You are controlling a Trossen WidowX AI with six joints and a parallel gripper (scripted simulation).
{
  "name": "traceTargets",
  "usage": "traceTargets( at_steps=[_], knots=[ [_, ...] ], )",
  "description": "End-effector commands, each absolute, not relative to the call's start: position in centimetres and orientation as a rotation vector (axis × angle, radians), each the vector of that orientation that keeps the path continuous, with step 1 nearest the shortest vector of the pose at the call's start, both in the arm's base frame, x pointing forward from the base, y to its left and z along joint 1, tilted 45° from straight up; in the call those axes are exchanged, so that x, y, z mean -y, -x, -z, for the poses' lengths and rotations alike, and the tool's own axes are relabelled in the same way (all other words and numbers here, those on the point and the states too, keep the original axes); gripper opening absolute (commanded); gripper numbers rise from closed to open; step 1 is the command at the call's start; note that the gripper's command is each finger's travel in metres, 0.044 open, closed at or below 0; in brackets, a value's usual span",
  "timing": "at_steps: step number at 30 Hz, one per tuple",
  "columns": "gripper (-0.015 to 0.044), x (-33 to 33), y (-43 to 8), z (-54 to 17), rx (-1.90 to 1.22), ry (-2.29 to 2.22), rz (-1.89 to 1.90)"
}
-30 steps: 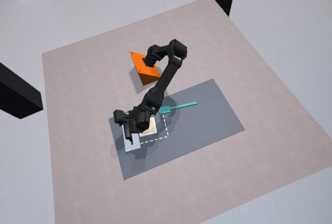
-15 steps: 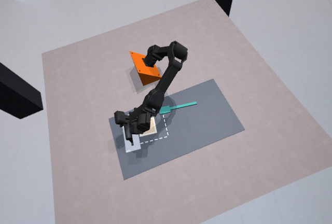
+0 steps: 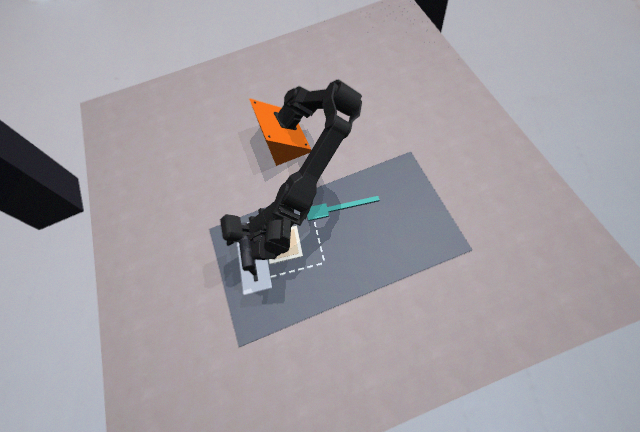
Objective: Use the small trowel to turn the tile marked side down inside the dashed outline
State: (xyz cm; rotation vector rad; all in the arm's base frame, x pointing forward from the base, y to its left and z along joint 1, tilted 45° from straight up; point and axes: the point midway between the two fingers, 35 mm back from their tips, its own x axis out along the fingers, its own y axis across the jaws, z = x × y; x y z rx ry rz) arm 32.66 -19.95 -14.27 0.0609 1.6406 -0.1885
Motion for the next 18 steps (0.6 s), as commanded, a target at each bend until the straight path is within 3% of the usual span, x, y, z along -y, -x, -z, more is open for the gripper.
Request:
traceTargets(
  at_steps=[1,18],
  knots=[
    [0.03,20.0,-32.7,14.3,-1.639,-0.061,0.195],
    [0.03,20.8,-31.9,6.1,-1.641,-0.059,0.188]
  ],
)
